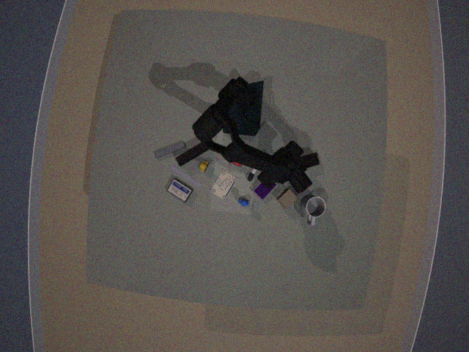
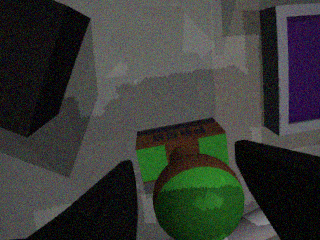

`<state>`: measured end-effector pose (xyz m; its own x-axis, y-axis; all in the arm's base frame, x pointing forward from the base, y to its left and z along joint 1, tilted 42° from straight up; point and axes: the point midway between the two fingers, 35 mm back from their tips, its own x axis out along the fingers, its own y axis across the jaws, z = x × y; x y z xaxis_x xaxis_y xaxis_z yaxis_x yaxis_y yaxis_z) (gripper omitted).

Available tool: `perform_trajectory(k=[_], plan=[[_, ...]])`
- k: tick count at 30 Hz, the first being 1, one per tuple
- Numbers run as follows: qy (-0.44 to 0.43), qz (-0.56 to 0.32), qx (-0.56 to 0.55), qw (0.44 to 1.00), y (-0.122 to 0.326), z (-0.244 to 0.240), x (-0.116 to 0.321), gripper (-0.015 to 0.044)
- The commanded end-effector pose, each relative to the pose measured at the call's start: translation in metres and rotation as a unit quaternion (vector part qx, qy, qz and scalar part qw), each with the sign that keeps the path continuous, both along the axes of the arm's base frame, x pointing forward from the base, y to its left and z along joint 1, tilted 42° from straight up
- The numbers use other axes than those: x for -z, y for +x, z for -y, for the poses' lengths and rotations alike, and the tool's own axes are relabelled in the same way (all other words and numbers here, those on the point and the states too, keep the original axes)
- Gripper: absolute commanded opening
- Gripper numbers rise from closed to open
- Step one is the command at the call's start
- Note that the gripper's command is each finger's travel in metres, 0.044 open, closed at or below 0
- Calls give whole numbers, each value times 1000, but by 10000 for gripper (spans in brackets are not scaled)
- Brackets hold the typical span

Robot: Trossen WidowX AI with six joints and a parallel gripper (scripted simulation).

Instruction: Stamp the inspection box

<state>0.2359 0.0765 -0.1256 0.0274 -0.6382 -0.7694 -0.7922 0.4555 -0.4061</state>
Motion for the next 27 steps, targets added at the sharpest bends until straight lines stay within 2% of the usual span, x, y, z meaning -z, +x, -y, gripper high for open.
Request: perform_trajectory(k=[1,4,10,27], plan=[[0,0,0,1000,0,0,0,267],[1,-1,-1,1000,3,-17,-15,267],[-1,-4,-1,1000,-4,-77,-85,267],[-1,-5,-1,1000,-5,-78,-88,267]])
